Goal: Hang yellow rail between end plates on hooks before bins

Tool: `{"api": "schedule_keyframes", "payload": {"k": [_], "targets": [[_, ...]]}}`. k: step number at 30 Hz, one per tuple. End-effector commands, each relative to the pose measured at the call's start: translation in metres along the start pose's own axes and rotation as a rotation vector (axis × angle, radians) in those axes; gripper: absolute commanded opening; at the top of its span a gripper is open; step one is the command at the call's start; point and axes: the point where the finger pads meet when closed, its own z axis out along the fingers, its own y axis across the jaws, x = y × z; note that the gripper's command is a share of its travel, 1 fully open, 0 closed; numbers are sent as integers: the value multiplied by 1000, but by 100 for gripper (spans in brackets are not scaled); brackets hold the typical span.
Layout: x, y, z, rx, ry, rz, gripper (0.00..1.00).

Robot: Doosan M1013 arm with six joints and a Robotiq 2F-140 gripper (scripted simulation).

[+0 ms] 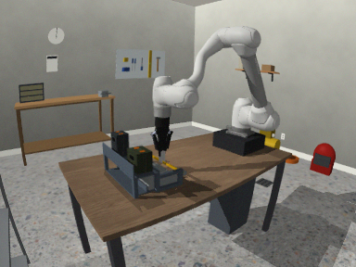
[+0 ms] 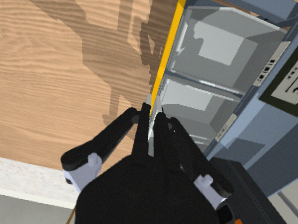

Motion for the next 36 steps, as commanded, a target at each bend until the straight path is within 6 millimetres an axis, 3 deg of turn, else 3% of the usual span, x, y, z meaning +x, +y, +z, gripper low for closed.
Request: {"api": "schedule_keyframes", "payload": {"k": [1,8,9,36], "targets": [[1,-2,4,-2,-2,-2,10],[1,-2,4,-2,-2,-2,10],[0,0,0,0,0,0,37],[0,0,0,0,0,0,37]]}}
